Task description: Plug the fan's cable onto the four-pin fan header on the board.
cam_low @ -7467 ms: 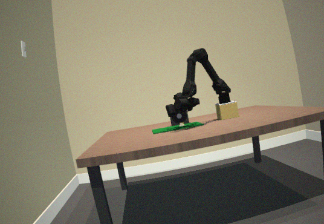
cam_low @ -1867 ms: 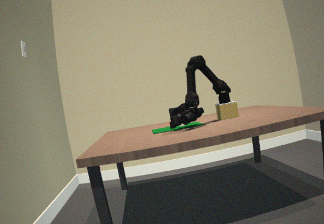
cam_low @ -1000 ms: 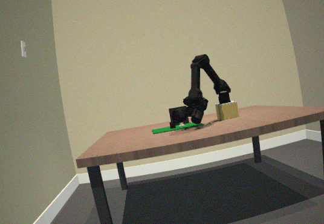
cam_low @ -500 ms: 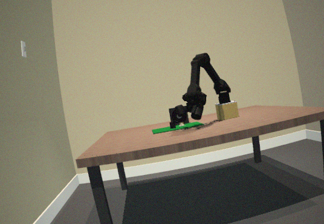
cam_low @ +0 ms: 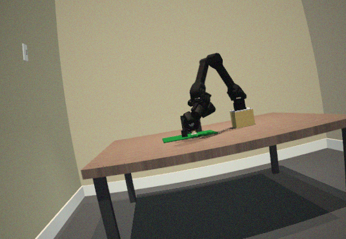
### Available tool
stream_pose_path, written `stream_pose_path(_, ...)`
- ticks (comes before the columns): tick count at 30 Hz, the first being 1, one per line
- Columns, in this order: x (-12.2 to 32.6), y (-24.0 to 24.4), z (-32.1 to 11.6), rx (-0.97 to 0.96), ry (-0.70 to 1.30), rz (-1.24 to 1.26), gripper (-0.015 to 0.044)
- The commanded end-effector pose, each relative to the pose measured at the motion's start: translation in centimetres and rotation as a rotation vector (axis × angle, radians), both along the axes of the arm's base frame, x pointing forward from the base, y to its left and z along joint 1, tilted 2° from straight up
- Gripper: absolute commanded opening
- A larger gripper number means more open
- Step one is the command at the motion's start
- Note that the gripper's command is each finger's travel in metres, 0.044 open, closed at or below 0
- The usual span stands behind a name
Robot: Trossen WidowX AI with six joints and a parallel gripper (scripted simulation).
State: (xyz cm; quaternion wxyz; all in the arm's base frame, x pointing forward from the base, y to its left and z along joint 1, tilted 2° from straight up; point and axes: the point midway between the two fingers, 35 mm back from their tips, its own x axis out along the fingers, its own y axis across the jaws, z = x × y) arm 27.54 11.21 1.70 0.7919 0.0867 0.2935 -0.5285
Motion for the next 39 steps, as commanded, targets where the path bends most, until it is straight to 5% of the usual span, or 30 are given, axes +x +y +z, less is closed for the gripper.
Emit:
stream_pose_path(1, 0.0, -0.3, 0.1, 0.077, 0.075, -0.029, 0.044)
stream_pose_path(39, 2.5, 0.4, 5.0, 0.869, 0.402, 0.22, 0.044)
